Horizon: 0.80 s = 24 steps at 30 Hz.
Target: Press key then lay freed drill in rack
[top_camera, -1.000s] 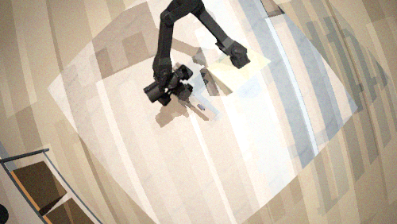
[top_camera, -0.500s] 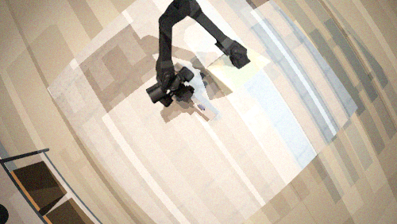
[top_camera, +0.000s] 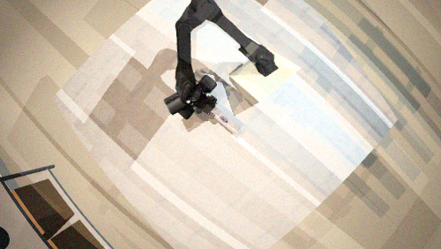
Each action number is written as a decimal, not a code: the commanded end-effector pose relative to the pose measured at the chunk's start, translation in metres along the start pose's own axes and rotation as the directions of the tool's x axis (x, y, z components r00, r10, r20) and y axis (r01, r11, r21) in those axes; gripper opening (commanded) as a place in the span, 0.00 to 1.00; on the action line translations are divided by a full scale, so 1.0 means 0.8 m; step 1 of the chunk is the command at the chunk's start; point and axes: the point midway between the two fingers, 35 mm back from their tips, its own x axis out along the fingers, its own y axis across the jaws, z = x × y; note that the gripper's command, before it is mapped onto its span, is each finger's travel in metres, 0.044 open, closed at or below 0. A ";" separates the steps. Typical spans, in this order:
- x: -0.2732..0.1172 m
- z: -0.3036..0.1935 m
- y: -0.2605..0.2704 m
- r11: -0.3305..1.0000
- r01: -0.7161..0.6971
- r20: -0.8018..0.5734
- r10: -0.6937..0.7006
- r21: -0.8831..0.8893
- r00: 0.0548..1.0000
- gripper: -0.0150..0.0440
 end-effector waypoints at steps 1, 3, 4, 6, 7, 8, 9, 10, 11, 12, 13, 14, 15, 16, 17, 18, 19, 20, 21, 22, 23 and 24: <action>0.000 0.000 0.000 1.000 0.001 0.000 -0.001 0.000 1.000 0.73; 0.000 0.000 0.000 1.000 0.001 0.000 -0.001 0.000 1.000 0.64; 0.000 0.000 0.000 1.000 0.001 0.000 -0.001 0.000 1.000 0.60; 0.000 0.000 0.000 1.000 0.001 0.000 -0.001 0.000 1.000 0.51; 0.000 0.000 0.000 1.000 0.001 0.000 -0.001 0.000 1.000 0.47; 0.000 0.000 0.000 1.000 0.001 0.000 -0.001 0.000 1.000 0.42; 0.000 0.000 0.000 1.000 0.001 0.000 -0.001 0.000 1.000 0.38; 0.000 0.000 0.000 1.000 0.001 0.000 -0.001 0.000 1.000 0.33; 0.000 0.000 0.000 1.000 0.001 0.000 -0.001 0.000 1.000 0.32; 0.000 0.000 0.000 1.000 0.001 0.000 -0.001 0.000 1.000 0.31; 0.000 0.000 0.000 1.000 0.001 0.000 -0.001 0.000 1.000 0.30; 0.000 0.000 0.000 1.000 0.001 0.000 -0.001 0.000 1.000 0.29; 0.000 0.000 0.000 1.000 0.001 0.000 -0.001 0.000 1.000 0.28; 0.000 0.000 0.000 1.000 0.001 0.000 -0.001 0.000 1.000 0.26; 0.000 0.000 0.000 1.000 0.001 0.000 -0.001 0.000 1.000 0.25; 0.000 0.000 0.000 1.000 0.001 0.000 -0.001 0.000 1.000 0.25; 0.000 0.000 0.000 1.000 0.001 0.000 -0.001 0.000 1.000 0.25; 0.000 -0.001 0.000 1.000 -0.001 0.000 0.001 -0.002 1.000 0.25; 0.000 -0.002 0.001 1.000 -0.002 0.001 0.002 -0.004 1.000 0.25; 0.000 -0.004 0.001 1.000 -0.004 0.001 0.004 -0.006 1.000 0.25; 0.000 -0.005 0.001 1.000 -0.004 0.001 0.004 -0.007 1.000 0.25; 0.000 -0.006 0.001 1.000 -0.004 0.001 0.004 -0.007 1.000 0.25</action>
